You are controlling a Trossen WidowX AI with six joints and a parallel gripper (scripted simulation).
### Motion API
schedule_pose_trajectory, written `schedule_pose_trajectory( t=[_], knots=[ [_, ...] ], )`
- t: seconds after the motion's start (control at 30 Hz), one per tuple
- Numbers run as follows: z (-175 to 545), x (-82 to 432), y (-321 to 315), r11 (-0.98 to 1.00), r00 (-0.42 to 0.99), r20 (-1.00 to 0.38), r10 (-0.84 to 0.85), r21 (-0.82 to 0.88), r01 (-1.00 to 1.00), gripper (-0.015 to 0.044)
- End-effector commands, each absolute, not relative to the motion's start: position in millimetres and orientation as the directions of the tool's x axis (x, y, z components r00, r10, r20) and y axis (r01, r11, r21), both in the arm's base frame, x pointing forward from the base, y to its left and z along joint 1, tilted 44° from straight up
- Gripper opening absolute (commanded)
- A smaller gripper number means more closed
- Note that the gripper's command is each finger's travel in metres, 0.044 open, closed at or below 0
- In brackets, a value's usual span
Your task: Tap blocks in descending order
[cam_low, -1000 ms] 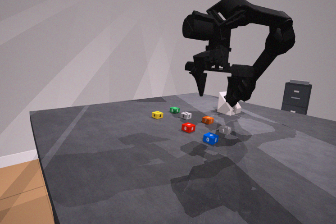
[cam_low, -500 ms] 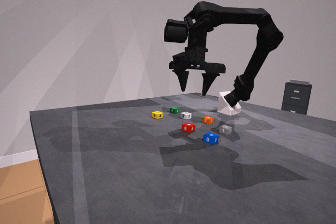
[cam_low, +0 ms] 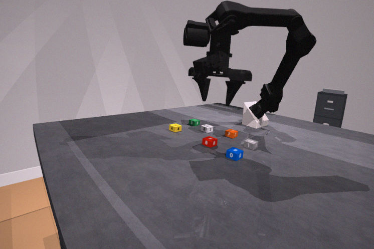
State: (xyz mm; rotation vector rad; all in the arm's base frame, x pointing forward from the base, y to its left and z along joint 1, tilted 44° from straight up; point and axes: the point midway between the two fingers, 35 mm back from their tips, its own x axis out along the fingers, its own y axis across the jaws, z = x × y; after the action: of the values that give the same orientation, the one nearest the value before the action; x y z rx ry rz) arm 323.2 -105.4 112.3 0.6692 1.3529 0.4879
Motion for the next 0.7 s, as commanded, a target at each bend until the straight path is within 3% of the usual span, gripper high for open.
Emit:
schedule_pose_trajectory(
  t=[0.0,0.33,0.67],
  knots=[
    [109,323,-108,0.726,0.163,-0.724,0.671,0.685,0.056,0.0400],
    [12,313,-214,0.734,0.163,-0.732,0.662,0.676,0.059,0.0400],
    [5,311,-219,0.732,0.164,-0.729,0.664,0.679,0.054,0.0400]
  ],
)
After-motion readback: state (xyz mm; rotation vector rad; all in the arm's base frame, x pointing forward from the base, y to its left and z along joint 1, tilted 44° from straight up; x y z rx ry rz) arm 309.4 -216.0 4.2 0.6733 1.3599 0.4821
